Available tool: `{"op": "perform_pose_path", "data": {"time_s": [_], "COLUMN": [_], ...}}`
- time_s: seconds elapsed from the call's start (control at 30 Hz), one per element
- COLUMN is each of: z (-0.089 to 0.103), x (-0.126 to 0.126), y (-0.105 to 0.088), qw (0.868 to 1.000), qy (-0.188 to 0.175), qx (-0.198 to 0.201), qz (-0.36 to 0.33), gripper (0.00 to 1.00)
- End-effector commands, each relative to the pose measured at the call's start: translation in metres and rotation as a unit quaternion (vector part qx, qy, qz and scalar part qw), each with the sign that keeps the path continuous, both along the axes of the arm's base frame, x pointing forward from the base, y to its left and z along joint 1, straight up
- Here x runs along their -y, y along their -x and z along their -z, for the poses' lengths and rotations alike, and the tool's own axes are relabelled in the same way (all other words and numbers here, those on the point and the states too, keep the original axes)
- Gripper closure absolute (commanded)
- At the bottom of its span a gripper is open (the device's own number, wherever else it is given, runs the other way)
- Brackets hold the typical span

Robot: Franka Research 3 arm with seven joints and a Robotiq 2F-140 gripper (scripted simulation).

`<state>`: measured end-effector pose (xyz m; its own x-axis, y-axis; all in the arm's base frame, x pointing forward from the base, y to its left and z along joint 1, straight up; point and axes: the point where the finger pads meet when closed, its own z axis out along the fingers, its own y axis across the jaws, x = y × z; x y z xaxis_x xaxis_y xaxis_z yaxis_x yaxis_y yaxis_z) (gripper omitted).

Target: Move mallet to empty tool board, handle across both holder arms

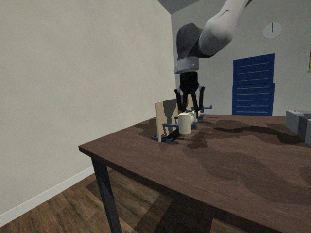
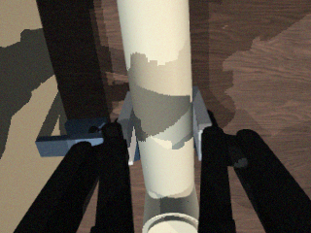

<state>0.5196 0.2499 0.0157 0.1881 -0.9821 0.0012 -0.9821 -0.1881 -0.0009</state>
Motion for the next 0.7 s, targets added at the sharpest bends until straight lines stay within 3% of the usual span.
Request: {"op": "perform_pose_path", "data": {"time_s": [0.0, 0.5, 0.67], "z": [0.001, -0.004, -0.061], "x": [0.000, 0.000, 0.000], "y": [0.001, 0.001, 0.002], "qw": [1.000, 1.000, 1.000], "qy": [0.001, 0.001, 0.001], "qx": [0.000, 0.000, 0.000], "qz": [0.000, 0.000, 0.000], "gripper": [1.00, 1.00, 1.00]}}
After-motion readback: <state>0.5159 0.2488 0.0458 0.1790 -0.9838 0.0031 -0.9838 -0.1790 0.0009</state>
